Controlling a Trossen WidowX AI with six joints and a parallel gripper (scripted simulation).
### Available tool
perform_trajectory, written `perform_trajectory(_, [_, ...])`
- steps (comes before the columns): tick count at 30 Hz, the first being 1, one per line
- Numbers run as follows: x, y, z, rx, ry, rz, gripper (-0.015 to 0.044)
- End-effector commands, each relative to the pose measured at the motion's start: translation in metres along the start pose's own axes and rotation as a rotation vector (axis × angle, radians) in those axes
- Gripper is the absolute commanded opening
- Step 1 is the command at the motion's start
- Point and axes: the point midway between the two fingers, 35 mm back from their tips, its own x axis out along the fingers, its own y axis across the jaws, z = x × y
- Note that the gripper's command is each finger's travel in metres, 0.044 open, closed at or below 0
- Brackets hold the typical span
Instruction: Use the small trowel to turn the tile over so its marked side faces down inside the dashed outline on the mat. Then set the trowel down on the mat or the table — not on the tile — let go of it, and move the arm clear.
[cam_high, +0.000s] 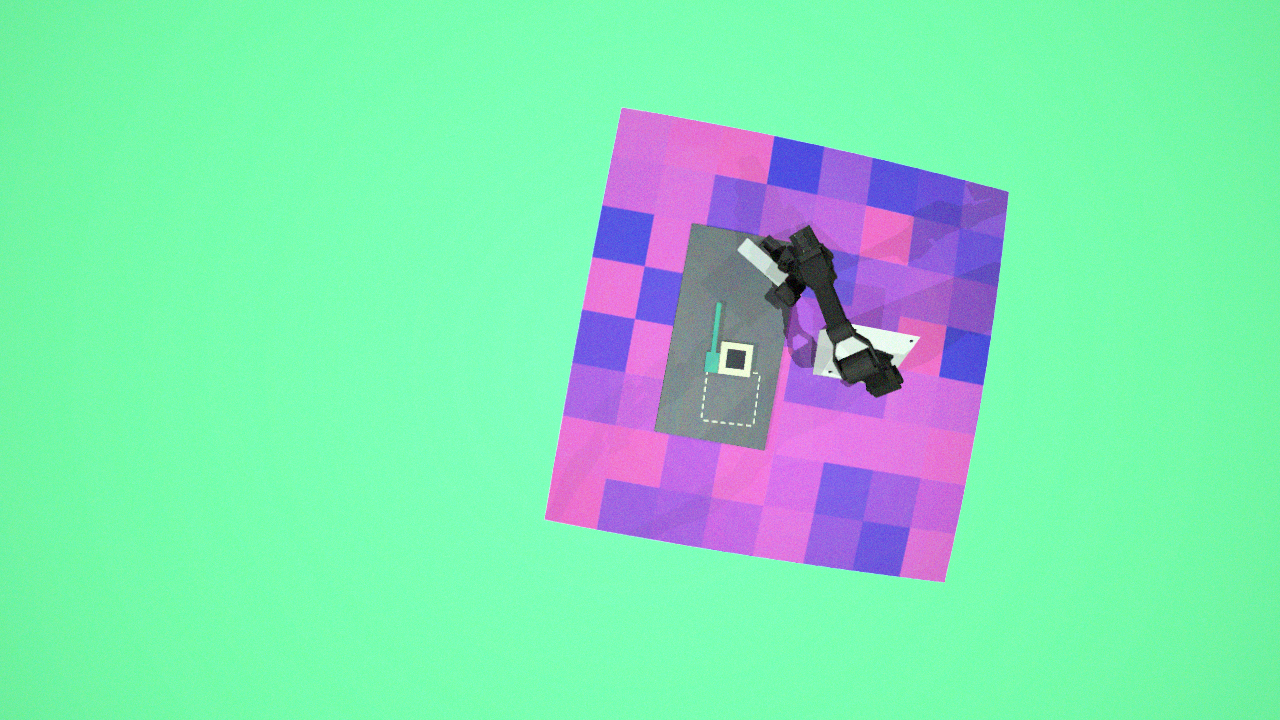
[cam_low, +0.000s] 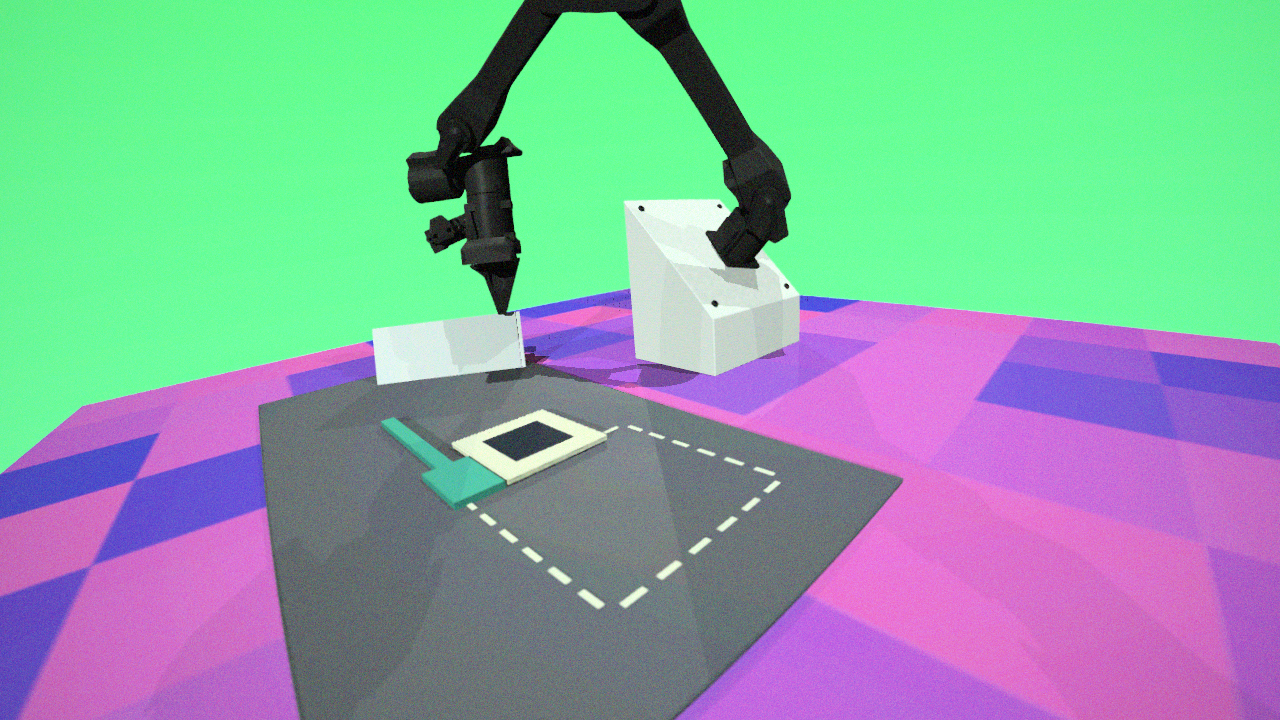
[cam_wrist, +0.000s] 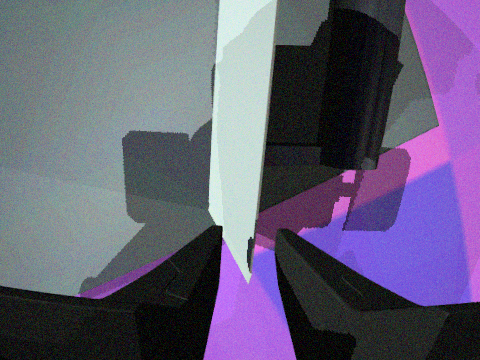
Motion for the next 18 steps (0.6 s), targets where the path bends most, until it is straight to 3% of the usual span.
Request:
perform_trajectory(1, [0.007,0.0,-0.002,0.008,0.001,0.007,0.01])
perform_trajectory(18, [0.014,0.015,-0.006,0.01,0.003,0.007,0.01])
